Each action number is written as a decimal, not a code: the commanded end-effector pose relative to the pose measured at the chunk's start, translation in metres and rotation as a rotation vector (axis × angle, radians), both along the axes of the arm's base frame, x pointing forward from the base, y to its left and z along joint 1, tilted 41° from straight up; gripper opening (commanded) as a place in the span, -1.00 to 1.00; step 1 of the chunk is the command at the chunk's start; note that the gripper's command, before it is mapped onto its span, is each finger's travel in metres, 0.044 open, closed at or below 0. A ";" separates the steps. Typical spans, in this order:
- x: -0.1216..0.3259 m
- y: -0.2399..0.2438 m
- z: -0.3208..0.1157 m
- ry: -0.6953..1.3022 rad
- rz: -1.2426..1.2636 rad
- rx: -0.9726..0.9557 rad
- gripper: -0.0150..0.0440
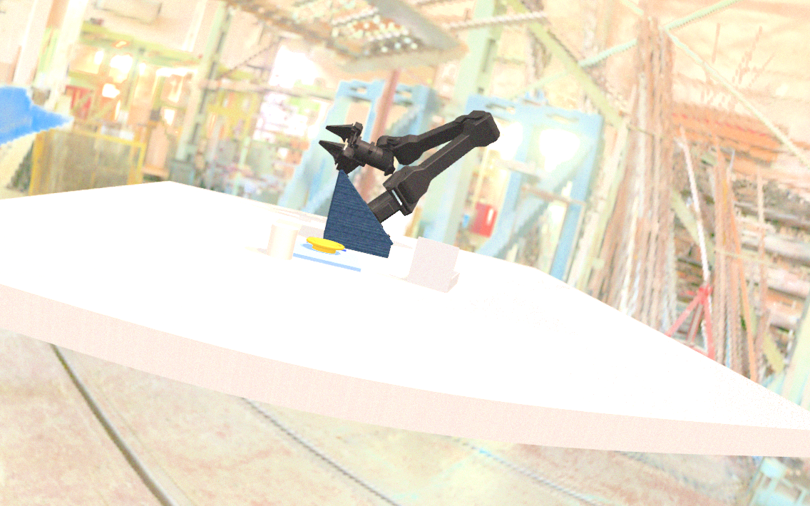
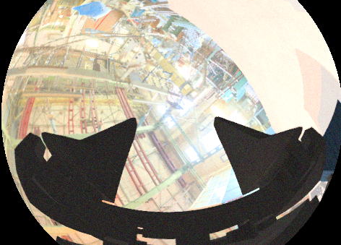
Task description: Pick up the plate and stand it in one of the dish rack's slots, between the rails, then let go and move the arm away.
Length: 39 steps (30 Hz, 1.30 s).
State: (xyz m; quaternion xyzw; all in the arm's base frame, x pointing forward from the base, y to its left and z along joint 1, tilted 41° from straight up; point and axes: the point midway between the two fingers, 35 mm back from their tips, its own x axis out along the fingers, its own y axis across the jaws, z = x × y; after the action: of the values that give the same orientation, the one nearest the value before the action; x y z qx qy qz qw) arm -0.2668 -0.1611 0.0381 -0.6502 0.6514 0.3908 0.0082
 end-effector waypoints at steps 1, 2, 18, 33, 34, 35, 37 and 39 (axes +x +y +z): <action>0.000 0.000 0.000 0.001 0.002 0.001 0.86; 0.001 -0.001 0.000 0.003 0.008 0.002 0.86; 0.034 -0.059 -0.008 0.127 0.366 0.094 0.86; 0.085 -0.108 -0.012 0.272 0.750 0.146 0.86; 0.089 -0.110 -0.012 0.282 0.776 0.148 0.86; 0.093 -0.113 -0.013 0.292 0.802 0.149 0.86; 0.101 -0.118 -0.013 0.312 0.855 0.152 0.86; 0.108 -0.124 -0.014 0.332 0.908 0.154 0.86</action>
State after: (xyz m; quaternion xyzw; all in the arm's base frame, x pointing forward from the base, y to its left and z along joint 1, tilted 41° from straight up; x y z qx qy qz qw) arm -0.1711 -0.2762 0.0281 -0.7873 0.3066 0.4972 -0.1971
